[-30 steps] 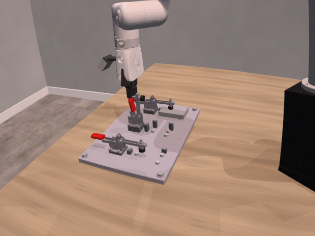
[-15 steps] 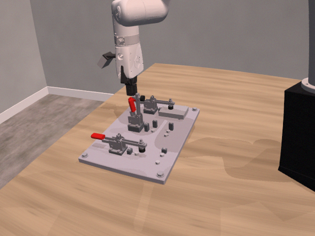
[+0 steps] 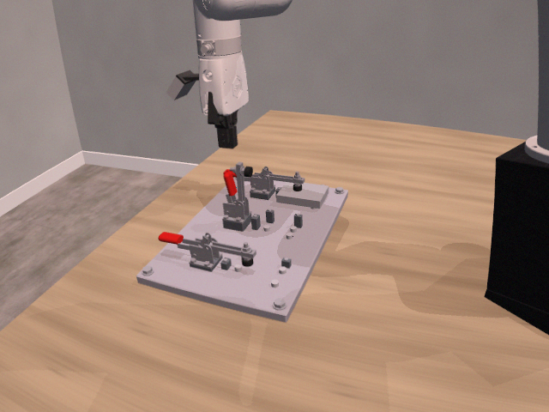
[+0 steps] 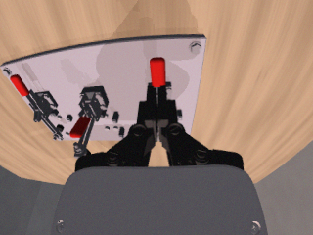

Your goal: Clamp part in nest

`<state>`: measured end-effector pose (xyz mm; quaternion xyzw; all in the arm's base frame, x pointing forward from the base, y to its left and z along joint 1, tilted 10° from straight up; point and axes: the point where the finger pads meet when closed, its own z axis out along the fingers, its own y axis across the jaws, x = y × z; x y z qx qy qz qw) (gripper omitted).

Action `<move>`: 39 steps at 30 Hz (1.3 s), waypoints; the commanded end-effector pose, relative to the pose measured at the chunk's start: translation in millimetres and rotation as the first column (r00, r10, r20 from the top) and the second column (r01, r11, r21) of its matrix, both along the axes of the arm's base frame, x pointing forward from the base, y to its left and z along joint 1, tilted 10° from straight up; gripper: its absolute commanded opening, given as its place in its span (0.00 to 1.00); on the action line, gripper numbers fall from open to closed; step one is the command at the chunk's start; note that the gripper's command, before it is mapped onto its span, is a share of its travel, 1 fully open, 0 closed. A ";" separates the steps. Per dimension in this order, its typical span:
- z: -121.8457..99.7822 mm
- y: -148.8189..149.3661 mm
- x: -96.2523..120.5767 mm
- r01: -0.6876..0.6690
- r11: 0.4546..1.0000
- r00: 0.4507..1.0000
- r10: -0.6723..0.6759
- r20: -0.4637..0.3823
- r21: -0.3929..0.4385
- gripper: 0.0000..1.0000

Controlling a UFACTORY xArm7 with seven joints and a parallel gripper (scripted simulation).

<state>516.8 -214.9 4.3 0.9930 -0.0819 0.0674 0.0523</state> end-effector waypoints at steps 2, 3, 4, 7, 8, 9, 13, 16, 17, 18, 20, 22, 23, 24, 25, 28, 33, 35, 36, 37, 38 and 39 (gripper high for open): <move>17.0 1.5 -0.7 0.000 1.000 1.000 0.000 0.003 -0.002 0.00; 18.5 1.7 -0.9 0.000 1.000 1.000 0.000 0.003 -0.002 0.00; 19.8 1.8 -1.1 0.000 1.000 1.000 0.000 0.003 -0.002 0.00; 22.3 2.1 -1.4 0.000 1.000 1.000 0.000 0.003 -0.002 0.00; 22.6 2.1 -1.4 0.000 1.000 1.000 0.000 0.003 -0.002 0.00; 22.8 2.2 -1.5 0.000 1.000 1.000 0.000 0.003 -0.002 0.00; 22.9 2.2 -1.5 0.000 1.000 1.000 0.000 0.003 -0.002 0.00; 22.9 2.2 -1.5 0.000 1.000 1.000 0.000 0.003 -0.002 0.00; 22.9 2.2 -1.5 0.000 1.000 1.000 0.000 0.003 -0.002 0.00; 22.9 2.2 -1.5 0.000 1.000 1.000 0.000 0.003 -0.002 0.00; 22.9 2.2 -1.5 0.000 1.000 1.000 0.000 0.003 -0.002 0.00; 22.9 2.2 -1.5 0.000 1.000 1.000 0.000 0.003 -0.002 0.00; 22.9 2.2 -1.5 0.000 1.000 1.000 0.000 0.003 -0.002 0.00; 22.9 2.2 -1.5 0.000 1.000 1.000 0.000 0.003 -0.002 0.00; 22.9 2.2 -1.5 0.000 1.000 1.000 0.000 0.003 -0.002 0.00; 22.9 2.2 -1.5 0.000 1.000 1.000 0.000 0.003 -0.002 0.00; 22.9 2.2 -1.5 0.000 1.000 1.000 0.000 0.003 -0.002 0.00; 22.9 2.2 -1.5 0.000 1.000 1.000 0.000 0.003 -0.002 0.00; 22.9 2.2 -1.5 0.000 1.000 1.000 0.000 0.003 -0.002 0.00; 22.9 2.2 -1.5 0.000 1.000 1.000 0.000 0.003 -0.002 0.00; 22.9 2.2 -1.5 0.000 1.000 1.000 0.000 0.003 -0.002 0.00; 22.9 2.2 -1.5 0.000 1.000 1.000 0.000 0.003 -0.002 0.00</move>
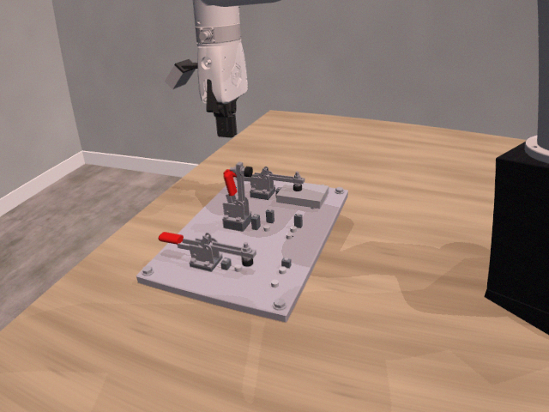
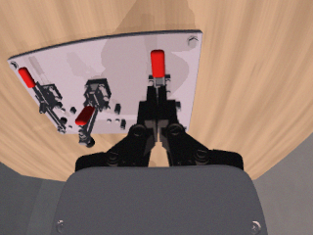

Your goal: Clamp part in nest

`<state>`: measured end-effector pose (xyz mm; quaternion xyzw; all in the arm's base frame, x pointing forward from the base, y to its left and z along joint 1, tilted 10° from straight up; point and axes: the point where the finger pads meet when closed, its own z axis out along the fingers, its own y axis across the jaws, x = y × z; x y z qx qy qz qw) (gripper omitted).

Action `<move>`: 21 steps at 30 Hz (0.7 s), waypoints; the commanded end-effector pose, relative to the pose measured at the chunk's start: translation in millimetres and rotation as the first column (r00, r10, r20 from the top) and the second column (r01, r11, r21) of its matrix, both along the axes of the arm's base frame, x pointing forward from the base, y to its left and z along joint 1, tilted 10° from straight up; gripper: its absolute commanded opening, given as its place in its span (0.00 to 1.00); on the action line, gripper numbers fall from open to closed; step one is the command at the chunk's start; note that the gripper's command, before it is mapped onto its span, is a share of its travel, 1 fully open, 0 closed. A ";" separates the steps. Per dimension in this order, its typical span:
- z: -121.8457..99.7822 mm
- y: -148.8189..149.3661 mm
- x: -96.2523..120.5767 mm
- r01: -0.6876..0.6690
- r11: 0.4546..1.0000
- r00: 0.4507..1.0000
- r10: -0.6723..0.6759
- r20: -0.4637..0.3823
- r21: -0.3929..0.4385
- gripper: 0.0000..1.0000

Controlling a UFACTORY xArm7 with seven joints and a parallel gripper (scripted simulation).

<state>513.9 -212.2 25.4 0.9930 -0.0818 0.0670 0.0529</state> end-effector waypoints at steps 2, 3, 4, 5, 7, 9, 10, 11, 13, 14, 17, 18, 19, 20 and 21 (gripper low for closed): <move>1.8 -0.5 1.4 0.000 1.000 1.000 0.000 0.004 -0.001 0.00; 1.8 -0.5 1.4 0.000 1.000 1.000 0.000 0.004 -0.001 0.00; 1.8 -0.5 1.4 0.000 1.000 1.000 0.000 0.004 -0.001 0.00; 1.8 -0.5 1.4 0.000 1.000 1.000 0.000 0.004 -0.001 0.00; 1.8 -0.5 1.4 0.000 1.000 1.000 0.000 0.004 -0.001 0.00; 1.8 -0.5 1.4 0.000 1.000 1.000 0.000 0.004 -0.001 0.00; 1.8 -0.5 1.4 0.000 1.000 1.000 0.000 0.004 -0.001 0.00; 1.8 -0.5 1.4 0.000 1.000 1.000 0.000 0.004 -0.001 0.00; 1.8 -0.5 1.4 0.000 1.000 1.000 0.000 0.004 -0.001 0.00; 1.8 -0.5 1.4 0.000 1.000 1.000 0.000 0.004 -0.001 0.00; 1.8 -0.5 1.4 0.000 1.000 1.000 0.000 0.004 -0.001 0.00; 1.8 -0.5 1.4 0.000 1.000 1.000 0.000 0.004 -0.001 1.00; 1.8 -0.5 1.4 0.000 1.000 1.000 0.000 0.004 -0.001 1.00; 1.8 -0.5 1.4 0.000 1.000 1.000 0.000 0.004 -0.001 1.00; 1.8 -0.5 1.4 0.000 1.000 1.000 0.000 0.004 -0.001 1.00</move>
